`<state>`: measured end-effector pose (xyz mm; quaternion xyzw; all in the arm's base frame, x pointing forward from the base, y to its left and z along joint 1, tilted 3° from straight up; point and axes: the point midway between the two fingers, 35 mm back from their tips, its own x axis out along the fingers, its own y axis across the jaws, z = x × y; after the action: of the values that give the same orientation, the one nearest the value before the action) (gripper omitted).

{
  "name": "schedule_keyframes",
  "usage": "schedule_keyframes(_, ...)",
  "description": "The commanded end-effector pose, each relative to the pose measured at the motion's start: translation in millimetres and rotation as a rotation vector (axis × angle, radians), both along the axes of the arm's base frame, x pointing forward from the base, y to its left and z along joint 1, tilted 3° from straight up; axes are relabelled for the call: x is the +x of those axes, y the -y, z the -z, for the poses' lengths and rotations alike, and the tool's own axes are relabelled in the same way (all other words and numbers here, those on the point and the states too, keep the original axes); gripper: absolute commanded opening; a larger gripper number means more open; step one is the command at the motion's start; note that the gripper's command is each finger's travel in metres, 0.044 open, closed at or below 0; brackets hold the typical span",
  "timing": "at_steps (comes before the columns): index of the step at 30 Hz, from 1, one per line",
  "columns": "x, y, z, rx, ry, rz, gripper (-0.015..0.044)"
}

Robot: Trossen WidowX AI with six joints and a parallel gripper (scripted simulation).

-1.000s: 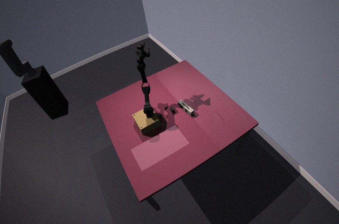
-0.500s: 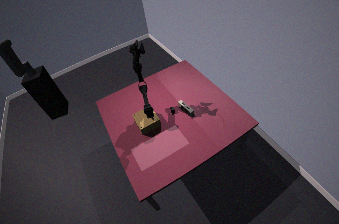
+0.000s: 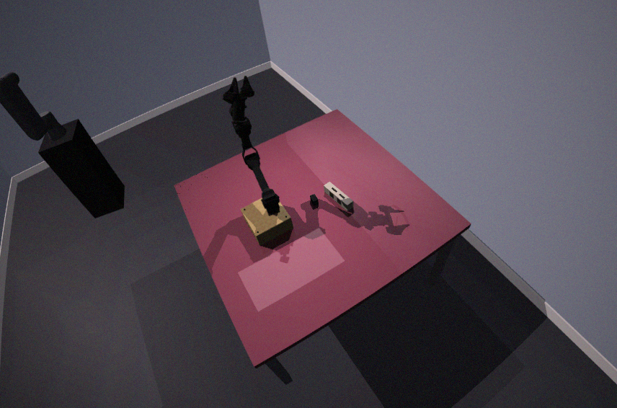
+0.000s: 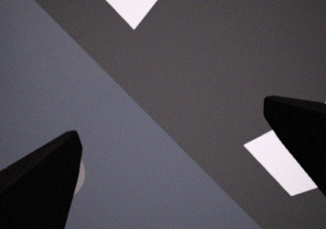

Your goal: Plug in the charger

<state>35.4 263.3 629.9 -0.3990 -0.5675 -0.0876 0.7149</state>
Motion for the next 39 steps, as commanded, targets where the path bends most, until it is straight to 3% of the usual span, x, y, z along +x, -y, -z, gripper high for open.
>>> schedule_keyframes(1, -12, 43, -15, 0.094, 0.03, 0.011, 0.044)
schedule_keyframes(17, -8, 204, -34, 0.454, -0.006, 0.045, 0.044)
schedule_keyframes(27, 38, 305, -5, 0.707, -0.186, 0.042, 0.044)
schedule_keyframes(39, 94, 380, 40, 0.864, -0.375, 0.128, 0.044)
